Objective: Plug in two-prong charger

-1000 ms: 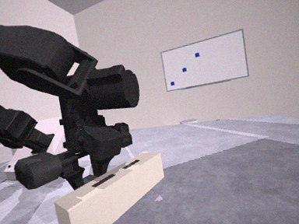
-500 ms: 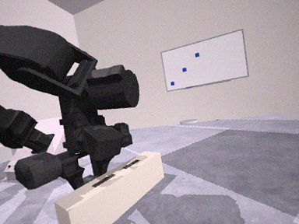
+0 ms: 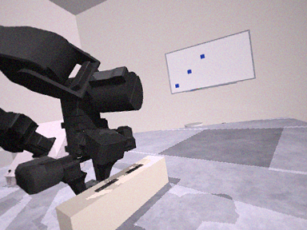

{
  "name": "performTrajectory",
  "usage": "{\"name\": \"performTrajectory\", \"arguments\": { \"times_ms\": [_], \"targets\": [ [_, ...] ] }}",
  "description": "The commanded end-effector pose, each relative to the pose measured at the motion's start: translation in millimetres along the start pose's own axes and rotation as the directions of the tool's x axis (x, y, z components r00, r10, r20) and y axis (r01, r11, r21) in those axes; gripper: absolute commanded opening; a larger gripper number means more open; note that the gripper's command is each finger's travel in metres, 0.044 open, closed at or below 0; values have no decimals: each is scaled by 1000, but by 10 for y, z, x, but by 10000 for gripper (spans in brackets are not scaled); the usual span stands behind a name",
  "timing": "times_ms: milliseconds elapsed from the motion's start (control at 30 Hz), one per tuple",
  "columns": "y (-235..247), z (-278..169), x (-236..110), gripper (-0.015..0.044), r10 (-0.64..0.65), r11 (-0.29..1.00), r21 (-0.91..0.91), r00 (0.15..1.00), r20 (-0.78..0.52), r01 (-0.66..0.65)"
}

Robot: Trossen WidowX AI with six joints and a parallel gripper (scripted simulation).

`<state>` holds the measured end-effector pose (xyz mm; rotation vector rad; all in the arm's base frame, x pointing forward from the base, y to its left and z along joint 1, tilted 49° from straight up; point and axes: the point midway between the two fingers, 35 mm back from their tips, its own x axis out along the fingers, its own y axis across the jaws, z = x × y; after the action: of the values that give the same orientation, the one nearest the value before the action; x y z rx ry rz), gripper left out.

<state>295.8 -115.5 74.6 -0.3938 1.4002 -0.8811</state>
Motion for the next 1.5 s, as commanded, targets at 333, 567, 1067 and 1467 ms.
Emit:
{"name": "performTrajectory", "arguments": {
  "times_ms": [333, 567, 1067, 1467],
  "targets": [
    [-17, 77, -29, 0, -1, 1000, 21, 1000, 22, 1],
    [-17, 78, -20, 0, -2, 1000, 21, 1000, 22, 1],
    [-14, 81, -1, 0, -2, 1000, 21, 1000, 22, 1],
    [-13, 68, 2, 0, -2, 1000, 21, 1000, 22, 1]
  ]
}}
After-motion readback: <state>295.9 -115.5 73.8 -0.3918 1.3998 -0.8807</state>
